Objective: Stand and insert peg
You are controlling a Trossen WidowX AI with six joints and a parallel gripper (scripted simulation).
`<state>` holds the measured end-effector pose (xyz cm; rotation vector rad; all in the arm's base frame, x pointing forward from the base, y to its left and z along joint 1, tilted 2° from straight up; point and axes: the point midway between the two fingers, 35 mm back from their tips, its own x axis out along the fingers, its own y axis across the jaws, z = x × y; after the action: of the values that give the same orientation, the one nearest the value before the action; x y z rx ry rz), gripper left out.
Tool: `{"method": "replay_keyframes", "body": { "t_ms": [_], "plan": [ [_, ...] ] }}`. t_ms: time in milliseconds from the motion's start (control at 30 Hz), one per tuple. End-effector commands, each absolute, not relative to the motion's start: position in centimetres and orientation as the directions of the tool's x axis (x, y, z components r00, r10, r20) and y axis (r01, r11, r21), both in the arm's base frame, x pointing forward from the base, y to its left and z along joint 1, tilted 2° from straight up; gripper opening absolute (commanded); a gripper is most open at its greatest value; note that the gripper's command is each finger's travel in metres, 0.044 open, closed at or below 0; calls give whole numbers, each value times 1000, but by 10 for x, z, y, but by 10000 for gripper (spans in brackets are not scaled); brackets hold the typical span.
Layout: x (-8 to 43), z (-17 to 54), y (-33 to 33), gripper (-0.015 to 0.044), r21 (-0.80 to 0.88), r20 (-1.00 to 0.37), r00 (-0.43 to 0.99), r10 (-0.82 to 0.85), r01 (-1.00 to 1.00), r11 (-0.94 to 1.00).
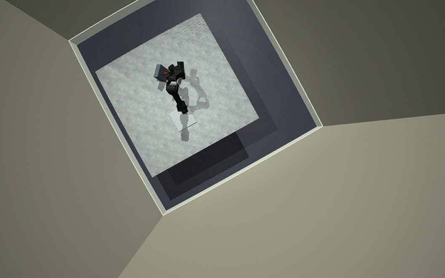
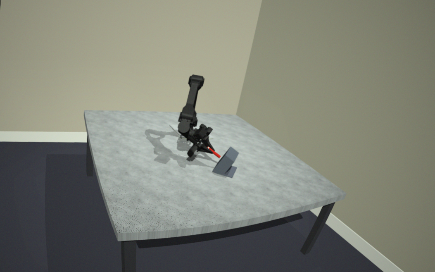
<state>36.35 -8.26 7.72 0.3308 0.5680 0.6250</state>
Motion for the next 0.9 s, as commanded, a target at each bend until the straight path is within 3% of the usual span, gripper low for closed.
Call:
{"method": "replay_keyframes", "body": {
  "t_ms": [0,867],
  "plan": [
    [364,78,-83,0,447,-396,668,630,-460,768],
    [367,73,-77,0,447,-395,668,631,-460,767]
  ]
}}
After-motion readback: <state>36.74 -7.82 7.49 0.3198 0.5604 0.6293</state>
